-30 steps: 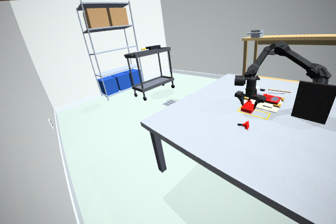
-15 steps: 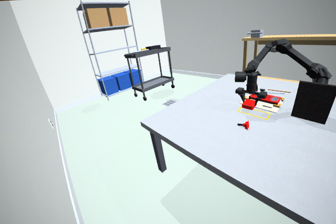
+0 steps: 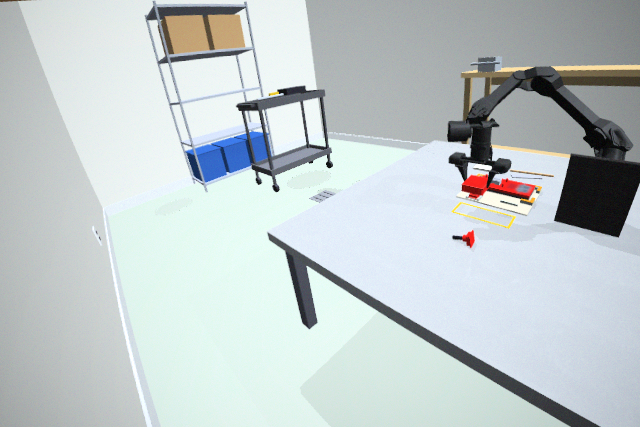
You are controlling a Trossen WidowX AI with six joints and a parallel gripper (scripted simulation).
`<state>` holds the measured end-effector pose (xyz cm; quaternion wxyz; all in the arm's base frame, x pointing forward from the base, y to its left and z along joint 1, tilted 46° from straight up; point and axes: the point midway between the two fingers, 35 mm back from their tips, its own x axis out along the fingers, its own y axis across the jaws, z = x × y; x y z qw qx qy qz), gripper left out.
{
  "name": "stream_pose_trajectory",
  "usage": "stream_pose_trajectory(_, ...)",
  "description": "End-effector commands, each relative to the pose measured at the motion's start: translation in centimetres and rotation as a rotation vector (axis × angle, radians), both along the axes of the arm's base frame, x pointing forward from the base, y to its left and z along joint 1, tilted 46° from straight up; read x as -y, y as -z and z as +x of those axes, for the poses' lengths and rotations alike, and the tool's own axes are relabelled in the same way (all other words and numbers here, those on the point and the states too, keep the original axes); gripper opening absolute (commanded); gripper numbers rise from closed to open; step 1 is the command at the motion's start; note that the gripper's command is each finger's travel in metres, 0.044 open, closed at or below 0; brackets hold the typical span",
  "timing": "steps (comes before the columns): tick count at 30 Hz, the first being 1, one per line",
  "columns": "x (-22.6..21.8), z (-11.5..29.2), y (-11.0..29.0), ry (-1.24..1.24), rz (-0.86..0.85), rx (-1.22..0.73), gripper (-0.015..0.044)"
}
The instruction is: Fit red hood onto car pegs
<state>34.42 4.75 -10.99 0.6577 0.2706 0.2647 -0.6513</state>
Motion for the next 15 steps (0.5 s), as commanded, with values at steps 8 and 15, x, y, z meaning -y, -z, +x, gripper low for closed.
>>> stream_pose_trajectory(8, -0.8, 0.1, -1.0, -0.011, 0.001, -0.009, 0.0000)
stream_pose_trajectory(15, 0.4, 0.6, -2.5, -0.113, 0.005, -0.112, 0.0000)
